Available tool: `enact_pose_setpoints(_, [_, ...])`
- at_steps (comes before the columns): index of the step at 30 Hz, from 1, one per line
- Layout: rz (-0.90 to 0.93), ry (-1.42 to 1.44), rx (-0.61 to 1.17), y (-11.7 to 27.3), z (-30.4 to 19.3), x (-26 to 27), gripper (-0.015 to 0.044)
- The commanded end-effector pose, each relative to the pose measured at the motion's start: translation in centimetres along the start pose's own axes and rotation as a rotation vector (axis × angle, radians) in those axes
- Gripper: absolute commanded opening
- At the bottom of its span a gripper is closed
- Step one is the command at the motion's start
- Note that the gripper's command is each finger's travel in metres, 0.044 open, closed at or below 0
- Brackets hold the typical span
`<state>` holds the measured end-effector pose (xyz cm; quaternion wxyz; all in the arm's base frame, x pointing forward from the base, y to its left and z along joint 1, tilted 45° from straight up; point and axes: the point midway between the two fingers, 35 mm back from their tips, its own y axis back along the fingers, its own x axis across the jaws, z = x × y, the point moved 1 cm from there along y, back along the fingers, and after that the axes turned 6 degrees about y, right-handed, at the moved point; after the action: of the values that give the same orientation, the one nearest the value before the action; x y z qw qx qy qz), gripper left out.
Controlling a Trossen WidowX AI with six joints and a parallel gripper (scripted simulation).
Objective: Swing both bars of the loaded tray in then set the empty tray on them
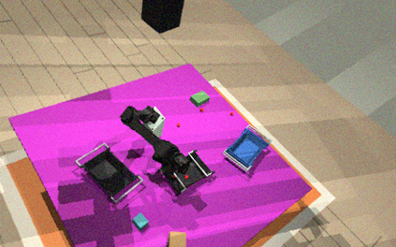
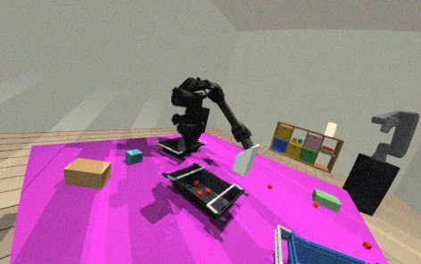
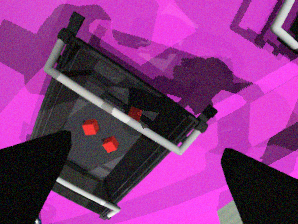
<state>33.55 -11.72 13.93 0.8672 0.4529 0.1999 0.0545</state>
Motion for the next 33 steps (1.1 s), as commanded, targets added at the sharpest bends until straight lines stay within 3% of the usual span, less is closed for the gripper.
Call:
enact_pose_setpoints(1, [0.010,-0.415,0.008,-1.2,2.6,-6.3,0.0440])
enact_pose_setpoints(8, [0.030,-1.087,-0.049,-2.2,4.5,-16.2,0.0440])
enact_pose_setpoints(16, [0.065,-1.809,-0.182,-2.7,2.8,-26.0,0.0440])
enact_pose_setpoints(33, [0.067,-1.844,-0.190,-3.4,2.8,-26.3,0.0440])
